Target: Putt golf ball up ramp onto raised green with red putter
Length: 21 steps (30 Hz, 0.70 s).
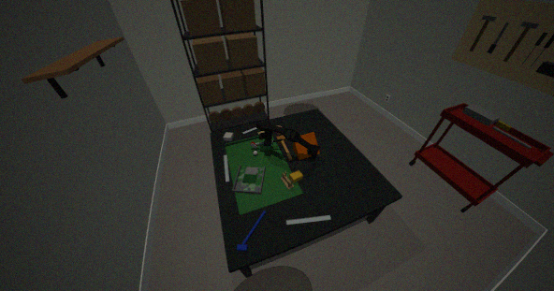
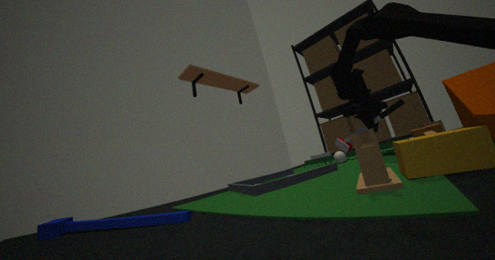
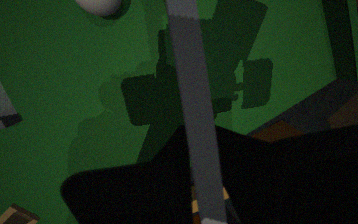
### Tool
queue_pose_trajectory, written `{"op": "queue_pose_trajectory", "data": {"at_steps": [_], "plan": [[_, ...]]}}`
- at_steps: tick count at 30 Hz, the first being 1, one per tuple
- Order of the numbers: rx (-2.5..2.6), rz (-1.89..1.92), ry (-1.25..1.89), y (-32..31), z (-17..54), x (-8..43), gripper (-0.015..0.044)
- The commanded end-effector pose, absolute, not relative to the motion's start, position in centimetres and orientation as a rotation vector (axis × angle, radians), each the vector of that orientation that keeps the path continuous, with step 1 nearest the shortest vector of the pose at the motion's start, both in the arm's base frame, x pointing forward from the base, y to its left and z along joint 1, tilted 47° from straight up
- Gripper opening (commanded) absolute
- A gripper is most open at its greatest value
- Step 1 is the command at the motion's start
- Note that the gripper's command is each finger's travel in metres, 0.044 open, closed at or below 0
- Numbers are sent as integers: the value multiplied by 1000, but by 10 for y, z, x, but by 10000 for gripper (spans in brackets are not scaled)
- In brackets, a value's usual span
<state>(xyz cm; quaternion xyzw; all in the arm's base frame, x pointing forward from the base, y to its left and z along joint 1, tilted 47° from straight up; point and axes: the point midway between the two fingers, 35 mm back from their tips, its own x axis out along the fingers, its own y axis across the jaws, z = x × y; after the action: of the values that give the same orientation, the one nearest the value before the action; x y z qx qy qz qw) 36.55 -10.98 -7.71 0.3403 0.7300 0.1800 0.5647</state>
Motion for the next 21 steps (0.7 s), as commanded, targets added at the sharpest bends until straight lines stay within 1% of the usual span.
{"op": "queue_pose_trajectory", "data": {"at_steps": [1,14,21], "plan": [[805,423,1710,-104,-79,366,0],[805,424,1710,-90,-93,363,0],[798,424,1715,-92,-93,363,0]]}}
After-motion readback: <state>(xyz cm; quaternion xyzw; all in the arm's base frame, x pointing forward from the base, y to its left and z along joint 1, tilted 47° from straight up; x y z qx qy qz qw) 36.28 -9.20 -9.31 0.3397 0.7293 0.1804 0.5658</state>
